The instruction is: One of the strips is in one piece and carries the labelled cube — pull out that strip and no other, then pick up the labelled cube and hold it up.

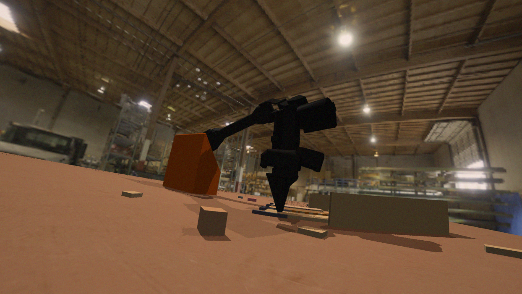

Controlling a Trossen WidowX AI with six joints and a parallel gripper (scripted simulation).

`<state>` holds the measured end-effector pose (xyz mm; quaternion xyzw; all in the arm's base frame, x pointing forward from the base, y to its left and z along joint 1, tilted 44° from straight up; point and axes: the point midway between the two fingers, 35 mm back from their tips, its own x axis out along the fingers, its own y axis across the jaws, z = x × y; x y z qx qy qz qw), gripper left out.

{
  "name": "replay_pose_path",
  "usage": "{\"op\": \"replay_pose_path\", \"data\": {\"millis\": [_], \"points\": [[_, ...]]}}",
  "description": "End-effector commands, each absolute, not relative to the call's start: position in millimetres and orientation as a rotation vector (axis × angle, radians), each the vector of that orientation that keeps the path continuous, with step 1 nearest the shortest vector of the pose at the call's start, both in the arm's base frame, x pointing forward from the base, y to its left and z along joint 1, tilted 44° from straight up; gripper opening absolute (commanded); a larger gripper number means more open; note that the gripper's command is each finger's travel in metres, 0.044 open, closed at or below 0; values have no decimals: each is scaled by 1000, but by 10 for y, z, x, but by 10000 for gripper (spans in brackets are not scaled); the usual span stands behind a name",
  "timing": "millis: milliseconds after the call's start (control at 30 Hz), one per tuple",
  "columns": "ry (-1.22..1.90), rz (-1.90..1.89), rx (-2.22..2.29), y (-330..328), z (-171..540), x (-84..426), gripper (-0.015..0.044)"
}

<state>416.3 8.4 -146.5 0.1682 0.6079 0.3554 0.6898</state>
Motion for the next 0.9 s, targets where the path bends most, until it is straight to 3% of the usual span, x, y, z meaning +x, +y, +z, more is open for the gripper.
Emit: {"op": "replay_pose_path", "data": {"millis": [0, 867], "points": [[1381, 797, 379, 88, -1530, 4039, 0], [1383, 796, 379, 9, -1622, 3666, 0]]}}
